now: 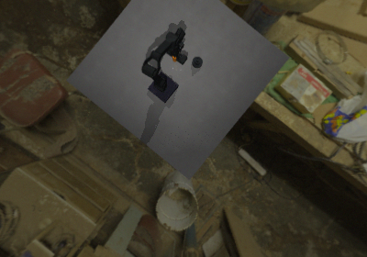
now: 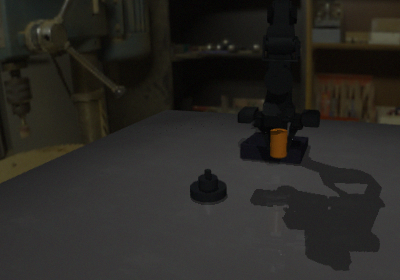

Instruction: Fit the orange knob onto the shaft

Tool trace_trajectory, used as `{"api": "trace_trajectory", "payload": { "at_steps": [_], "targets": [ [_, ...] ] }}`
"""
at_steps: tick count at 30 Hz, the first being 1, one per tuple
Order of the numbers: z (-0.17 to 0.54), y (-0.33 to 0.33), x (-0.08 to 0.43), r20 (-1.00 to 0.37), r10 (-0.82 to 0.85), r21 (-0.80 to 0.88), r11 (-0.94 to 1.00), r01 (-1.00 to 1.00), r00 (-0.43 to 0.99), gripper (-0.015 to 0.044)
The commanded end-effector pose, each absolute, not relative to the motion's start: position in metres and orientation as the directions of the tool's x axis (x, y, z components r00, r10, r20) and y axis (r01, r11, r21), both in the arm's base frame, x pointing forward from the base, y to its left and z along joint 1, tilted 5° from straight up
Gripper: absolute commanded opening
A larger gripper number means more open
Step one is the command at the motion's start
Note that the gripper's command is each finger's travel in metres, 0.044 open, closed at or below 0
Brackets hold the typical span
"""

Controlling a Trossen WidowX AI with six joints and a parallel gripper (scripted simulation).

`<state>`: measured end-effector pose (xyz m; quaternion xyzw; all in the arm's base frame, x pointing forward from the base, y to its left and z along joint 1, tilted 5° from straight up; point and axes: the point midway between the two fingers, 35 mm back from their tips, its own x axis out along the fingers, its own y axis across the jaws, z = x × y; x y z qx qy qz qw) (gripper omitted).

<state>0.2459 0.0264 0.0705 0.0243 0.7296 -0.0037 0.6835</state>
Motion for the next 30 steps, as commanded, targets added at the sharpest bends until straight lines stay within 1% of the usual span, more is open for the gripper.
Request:
{"api": "trace_trajectory", "payload": {
  "at_steps": [1, 9, 16, 30],
  "targets": [
    [0.096, 0.026, 0.250, -0.998, 0.030, 0.029, 0.999, 0.035, -0.046, 0.0000],
    [0.136, 0.024, 0.246, -0.998, 0.030, 0.028, 0.999, 0.035, -0.046, 0.0000],
    [0.136, 0.022, 0.249, -0.999, 0.032, 0.030, 0.999, 0.037, -0.042, 0.0000],
    [0.127, 0.000, 0.276, -0.999, 0.033, 0.032, 0.999, 0.043, -0.028, 0.0000]
  ]
}}
